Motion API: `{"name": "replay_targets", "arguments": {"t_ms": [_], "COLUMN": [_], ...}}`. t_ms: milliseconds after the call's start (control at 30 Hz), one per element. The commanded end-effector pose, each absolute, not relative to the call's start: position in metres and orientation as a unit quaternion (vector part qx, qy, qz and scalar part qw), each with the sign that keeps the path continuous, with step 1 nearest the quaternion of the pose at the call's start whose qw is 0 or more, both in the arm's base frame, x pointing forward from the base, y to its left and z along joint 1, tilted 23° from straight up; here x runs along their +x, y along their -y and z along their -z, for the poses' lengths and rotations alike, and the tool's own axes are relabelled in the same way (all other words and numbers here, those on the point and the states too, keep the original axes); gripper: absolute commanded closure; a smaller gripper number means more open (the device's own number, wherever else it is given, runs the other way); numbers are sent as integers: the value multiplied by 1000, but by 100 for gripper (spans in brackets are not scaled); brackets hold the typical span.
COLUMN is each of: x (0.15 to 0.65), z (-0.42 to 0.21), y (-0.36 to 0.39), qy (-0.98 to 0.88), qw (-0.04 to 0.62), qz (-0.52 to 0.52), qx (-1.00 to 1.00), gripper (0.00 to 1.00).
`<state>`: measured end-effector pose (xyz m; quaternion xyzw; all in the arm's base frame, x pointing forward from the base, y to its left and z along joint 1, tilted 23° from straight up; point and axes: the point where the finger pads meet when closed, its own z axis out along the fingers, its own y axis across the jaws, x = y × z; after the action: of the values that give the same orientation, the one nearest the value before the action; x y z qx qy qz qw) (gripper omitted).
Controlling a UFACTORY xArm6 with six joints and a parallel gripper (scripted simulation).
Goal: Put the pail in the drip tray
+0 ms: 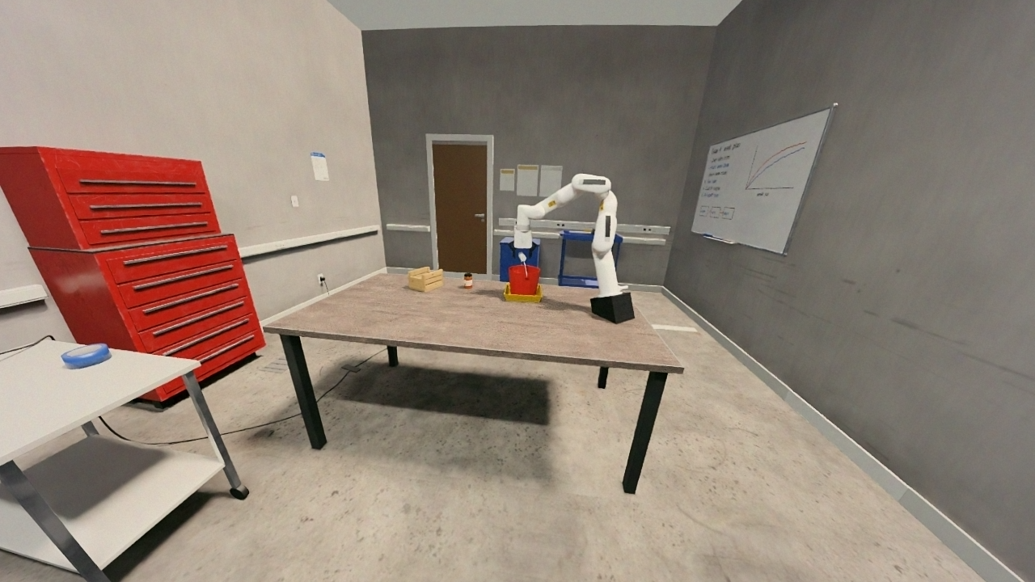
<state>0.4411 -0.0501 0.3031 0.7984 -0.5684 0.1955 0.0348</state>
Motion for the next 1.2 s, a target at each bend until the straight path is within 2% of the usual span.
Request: {"name": "replay_targets", "arguments": {"t_ms": [0, 1167], "x": [442, 440], "z": [-305, -310], "y": [50, 48], "qy": [568, 568], "qw": [34, 34], "qz": [-197, -197], "qx": [798, 798], "gripper": [0, 0]}}
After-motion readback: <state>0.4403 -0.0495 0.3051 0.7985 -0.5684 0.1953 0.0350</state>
